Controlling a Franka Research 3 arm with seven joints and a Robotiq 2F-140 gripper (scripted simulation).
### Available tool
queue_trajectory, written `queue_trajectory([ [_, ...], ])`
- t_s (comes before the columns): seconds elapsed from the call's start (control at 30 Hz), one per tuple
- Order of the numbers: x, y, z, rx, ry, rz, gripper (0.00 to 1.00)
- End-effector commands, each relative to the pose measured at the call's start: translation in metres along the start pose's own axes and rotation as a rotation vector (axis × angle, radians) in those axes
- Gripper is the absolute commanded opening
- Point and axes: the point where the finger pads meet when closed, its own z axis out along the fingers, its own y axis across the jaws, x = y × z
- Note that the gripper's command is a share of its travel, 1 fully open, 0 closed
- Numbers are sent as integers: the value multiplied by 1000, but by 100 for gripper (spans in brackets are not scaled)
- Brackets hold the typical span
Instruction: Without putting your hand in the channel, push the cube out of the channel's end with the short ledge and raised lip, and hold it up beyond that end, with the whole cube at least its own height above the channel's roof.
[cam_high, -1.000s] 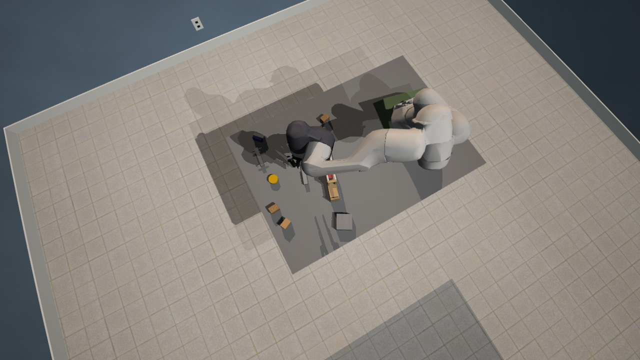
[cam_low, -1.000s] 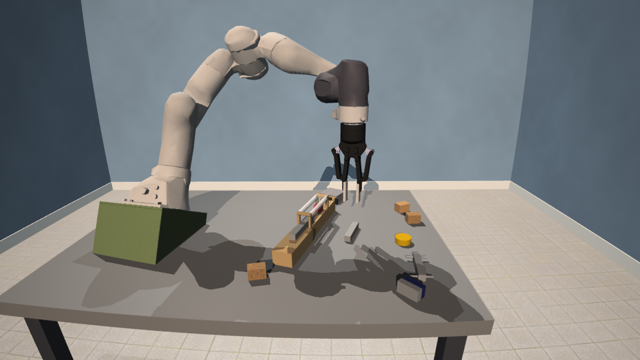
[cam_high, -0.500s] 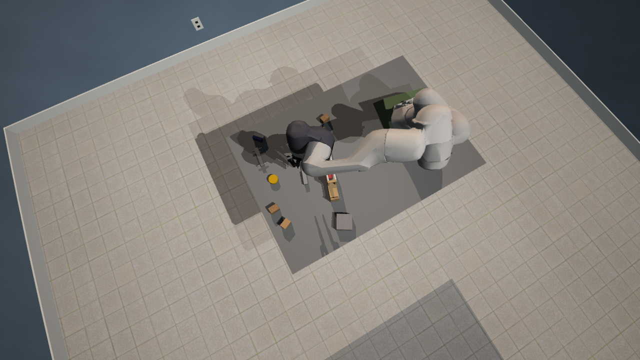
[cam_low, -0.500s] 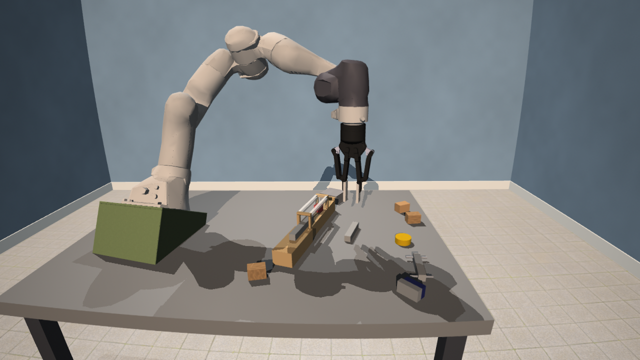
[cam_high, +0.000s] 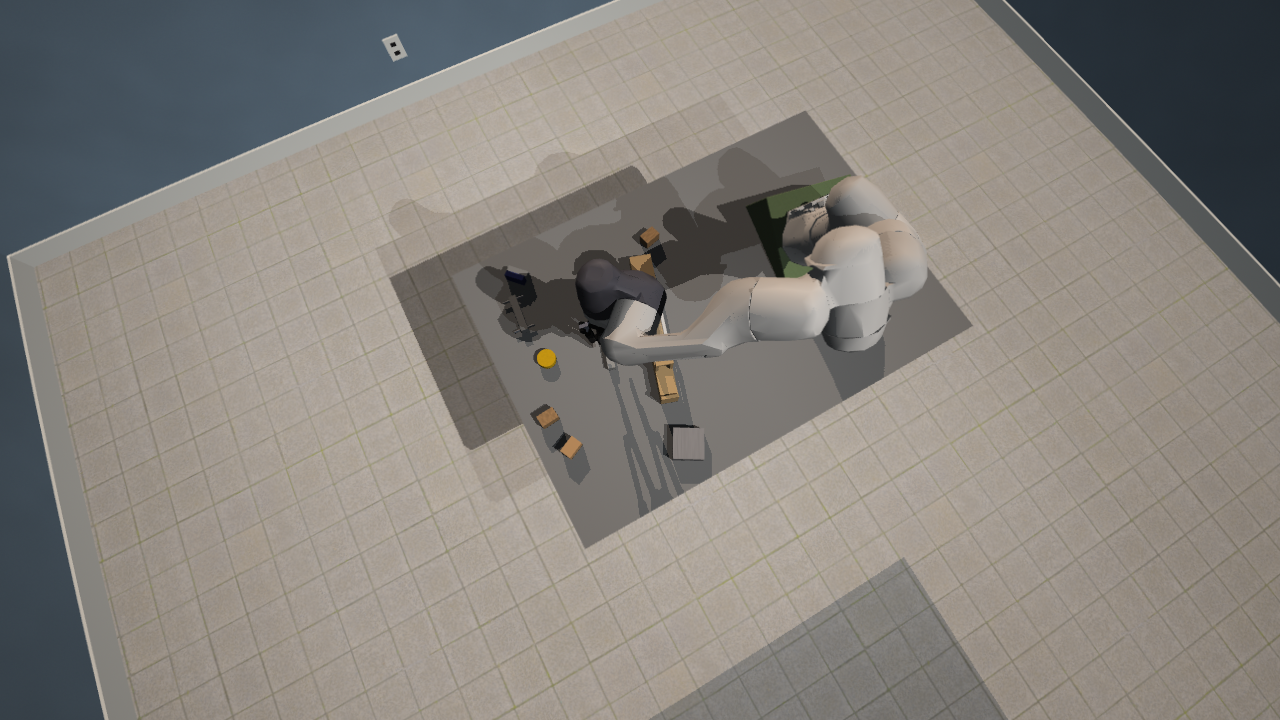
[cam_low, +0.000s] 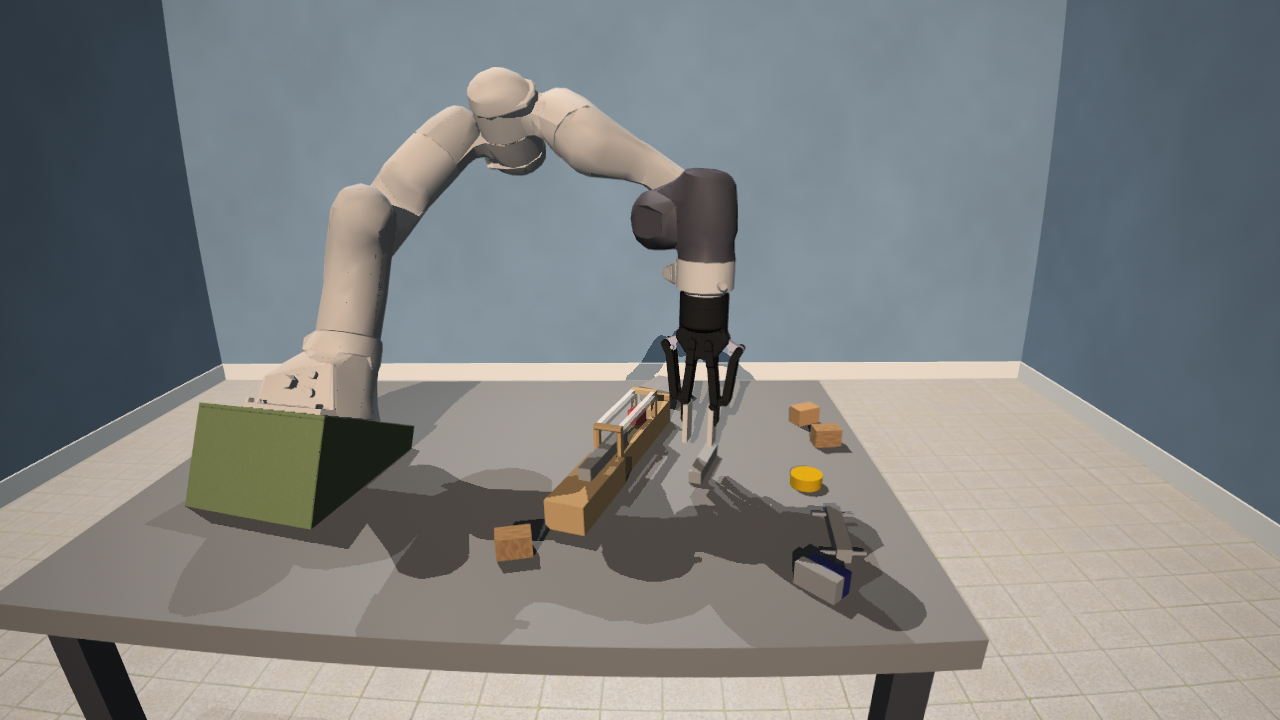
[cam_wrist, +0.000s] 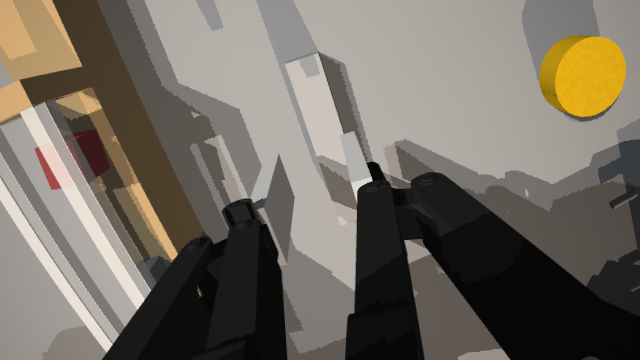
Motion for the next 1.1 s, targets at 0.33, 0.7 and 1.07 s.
queue_trajectory([
  [0.33, 1, 8, 20, -21, 2, -18, 23],
  [0.7, 1, 8, 39, -21, 2, -18, 23],
  [1.07, 1, 8, 42, -21, 2, -18, 23],
])
